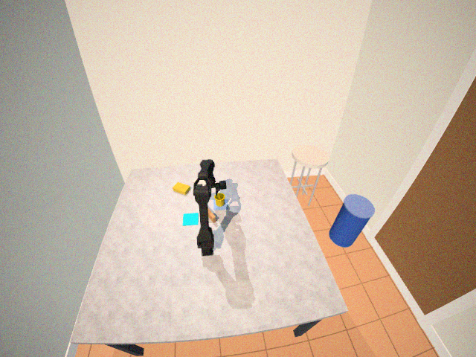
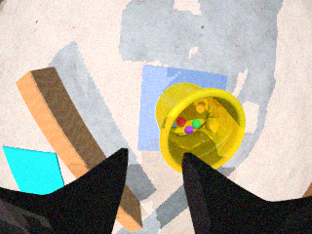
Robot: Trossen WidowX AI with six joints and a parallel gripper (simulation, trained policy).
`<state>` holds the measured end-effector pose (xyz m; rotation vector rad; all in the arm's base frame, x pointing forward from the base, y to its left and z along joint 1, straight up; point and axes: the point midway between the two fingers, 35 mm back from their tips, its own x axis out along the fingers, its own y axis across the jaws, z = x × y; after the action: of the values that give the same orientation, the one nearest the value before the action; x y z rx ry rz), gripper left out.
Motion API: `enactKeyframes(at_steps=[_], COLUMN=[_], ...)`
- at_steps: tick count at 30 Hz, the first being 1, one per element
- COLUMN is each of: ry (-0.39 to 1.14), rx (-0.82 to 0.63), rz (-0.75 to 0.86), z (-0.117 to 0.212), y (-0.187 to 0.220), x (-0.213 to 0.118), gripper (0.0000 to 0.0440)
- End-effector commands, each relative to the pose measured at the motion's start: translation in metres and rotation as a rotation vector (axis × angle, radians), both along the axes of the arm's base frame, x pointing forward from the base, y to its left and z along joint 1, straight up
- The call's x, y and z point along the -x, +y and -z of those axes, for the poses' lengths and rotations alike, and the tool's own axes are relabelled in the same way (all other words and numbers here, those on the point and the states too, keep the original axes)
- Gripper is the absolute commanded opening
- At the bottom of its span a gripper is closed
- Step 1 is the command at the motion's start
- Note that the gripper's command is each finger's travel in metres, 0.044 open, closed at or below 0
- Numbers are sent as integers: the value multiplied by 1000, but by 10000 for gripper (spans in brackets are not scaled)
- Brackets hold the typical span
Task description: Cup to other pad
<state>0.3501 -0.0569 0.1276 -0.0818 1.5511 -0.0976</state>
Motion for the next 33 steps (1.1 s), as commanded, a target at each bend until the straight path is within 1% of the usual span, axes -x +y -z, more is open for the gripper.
enactKeyframes(at_steps=[1, 13, 14, 20, 21, 27, 33], ry=[32, 97, 100, 121, 125, 119, 116], rx=[1, -24, -25, -26, -27, -39, -50], rz=[-15, -109, -121, -194, -205, -255, -288], z=[15, 64, 66, 69, 69, 56, 39], y=[-5, -12, -12, -13, -13, -10, -2], x=[2, 6, 7, 10, 11, 12, 15], gripper=[171, 181, 167, 23, 11, 28, 24])
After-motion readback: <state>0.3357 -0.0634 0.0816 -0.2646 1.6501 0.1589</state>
